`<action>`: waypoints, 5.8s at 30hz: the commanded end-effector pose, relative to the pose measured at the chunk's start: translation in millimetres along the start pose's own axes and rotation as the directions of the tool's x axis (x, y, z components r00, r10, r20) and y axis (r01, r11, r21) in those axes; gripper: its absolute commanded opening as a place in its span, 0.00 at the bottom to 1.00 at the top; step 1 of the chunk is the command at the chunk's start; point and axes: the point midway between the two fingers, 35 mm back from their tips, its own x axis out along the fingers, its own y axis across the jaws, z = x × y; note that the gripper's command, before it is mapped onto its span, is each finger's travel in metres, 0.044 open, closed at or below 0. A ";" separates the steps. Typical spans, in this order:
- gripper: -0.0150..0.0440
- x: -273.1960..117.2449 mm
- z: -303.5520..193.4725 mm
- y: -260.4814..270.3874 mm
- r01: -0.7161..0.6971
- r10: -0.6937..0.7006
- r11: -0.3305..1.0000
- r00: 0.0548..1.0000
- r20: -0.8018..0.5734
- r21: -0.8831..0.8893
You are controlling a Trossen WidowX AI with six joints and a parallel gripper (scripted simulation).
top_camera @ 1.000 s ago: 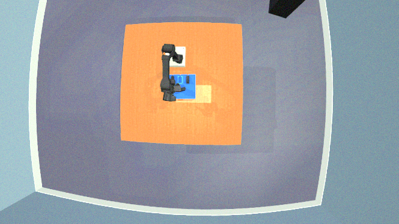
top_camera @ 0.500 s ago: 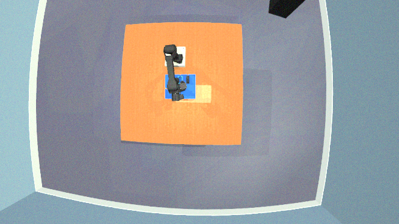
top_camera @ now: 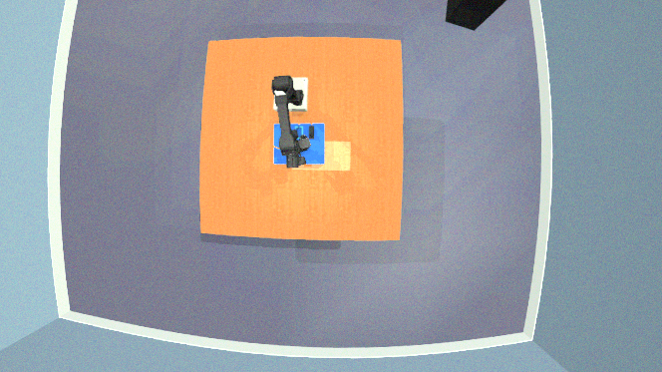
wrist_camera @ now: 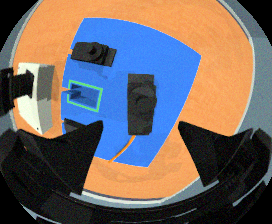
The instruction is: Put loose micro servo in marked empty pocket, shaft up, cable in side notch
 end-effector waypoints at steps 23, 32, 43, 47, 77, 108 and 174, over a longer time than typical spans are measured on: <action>0.38 12.4 -0.2 2.0 -0.008 0.008 1.000 1.000 -0.002 -0.006; 0.25 -16.3 1.4 9.5 -0.009 0.009 1.000 1.000 -0.001 -0.006; 0.25 -16.8 7.8 7.6 -0.009 0.009 1.000 1.000 -0.001 -0.006; 0.25 -16.8 4.6 8.3 -0.009 0.009 1.000 1.000 -0.001 -0.006; 0.25 -16.9 -5.0 11.2 -0.005 0.009 0.718 1.000 -0.002 0.696; 0.25 -17.0 -5.0 11.2 0.004 0.009 -0.266 1.000 -0.002 0.964; 0.25 5.9 26.0 115.0 0.005 0.019 -0.288 1.000 0.001 0.958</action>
